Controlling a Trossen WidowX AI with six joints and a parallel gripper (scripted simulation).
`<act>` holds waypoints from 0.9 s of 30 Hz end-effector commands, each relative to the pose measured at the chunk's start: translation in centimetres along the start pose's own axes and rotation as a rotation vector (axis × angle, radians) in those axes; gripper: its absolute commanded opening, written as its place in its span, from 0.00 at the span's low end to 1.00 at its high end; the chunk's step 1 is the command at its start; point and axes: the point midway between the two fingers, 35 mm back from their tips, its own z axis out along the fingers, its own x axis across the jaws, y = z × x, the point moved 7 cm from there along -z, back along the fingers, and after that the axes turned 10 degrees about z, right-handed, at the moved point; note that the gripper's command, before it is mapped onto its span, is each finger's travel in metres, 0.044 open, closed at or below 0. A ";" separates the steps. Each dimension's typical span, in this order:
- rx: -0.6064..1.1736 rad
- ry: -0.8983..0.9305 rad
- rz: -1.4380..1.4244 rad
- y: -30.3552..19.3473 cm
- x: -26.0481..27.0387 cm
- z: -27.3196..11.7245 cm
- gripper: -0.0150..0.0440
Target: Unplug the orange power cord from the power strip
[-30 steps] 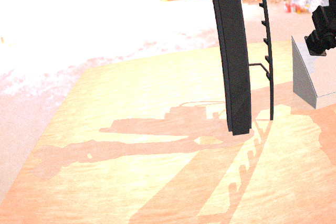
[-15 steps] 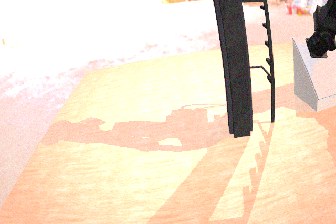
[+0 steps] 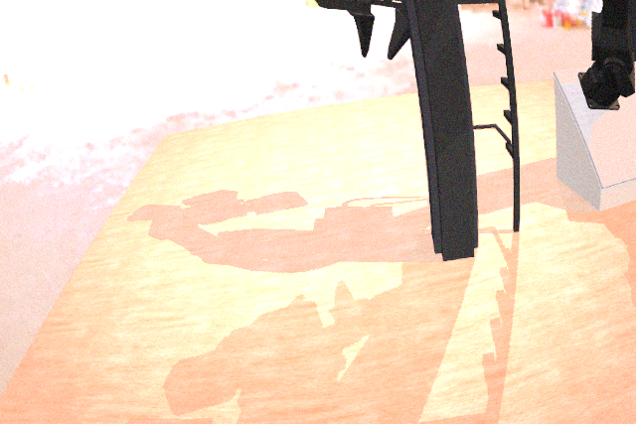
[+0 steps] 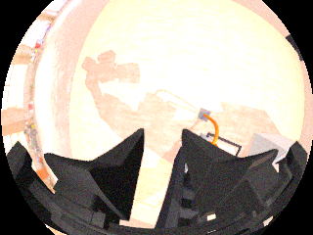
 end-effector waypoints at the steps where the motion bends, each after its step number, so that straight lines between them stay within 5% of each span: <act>1: 0.094 -0.188 0.157 1.5 -3.1 2.1 0.53; 5: 0.170 -0.327 0.277 2.1 -5.3 3.2 0.53; 27: 0.171 -0.328 0.278 -0.4 -4.9 2.7 0.53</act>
